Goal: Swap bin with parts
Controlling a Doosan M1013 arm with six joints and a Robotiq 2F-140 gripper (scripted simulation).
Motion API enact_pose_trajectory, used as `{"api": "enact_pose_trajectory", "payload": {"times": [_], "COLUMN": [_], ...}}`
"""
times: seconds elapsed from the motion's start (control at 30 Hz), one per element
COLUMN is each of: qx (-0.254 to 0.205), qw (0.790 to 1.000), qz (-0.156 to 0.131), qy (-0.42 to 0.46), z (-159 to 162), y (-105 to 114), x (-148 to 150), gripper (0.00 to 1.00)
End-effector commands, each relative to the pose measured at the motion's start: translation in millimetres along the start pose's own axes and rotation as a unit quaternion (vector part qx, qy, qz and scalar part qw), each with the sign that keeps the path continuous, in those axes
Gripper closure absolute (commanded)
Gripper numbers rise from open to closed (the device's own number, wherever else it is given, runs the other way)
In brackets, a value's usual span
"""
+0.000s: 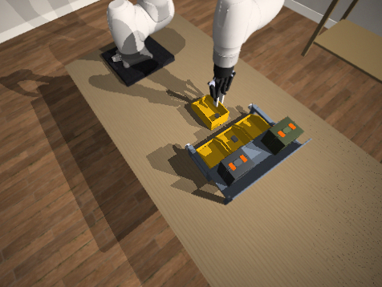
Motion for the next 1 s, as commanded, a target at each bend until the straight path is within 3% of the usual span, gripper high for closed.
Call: {"api": "enact_pose_trajectory", "payload": {"times": [0.0,0.97], "qx": [0.000,0.000], "qw": [1.000,1.000], "qz": [0.000,0.000], "qy": [0.000,0.000], "z": [0.0,0.0], "y": [3.4,45.6], "x": [0.0,0.0], "gripper": [0.76,0.76]}}
Point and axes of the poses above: the point where the finger pads meet when closed, its own y axis back along the fingers, its own x axis across the jaws, z = x × y, the point moved 9 cm from there along y, back along the fingers, and after that the axes turned 11 degrees about y, right-handed, at the moved point
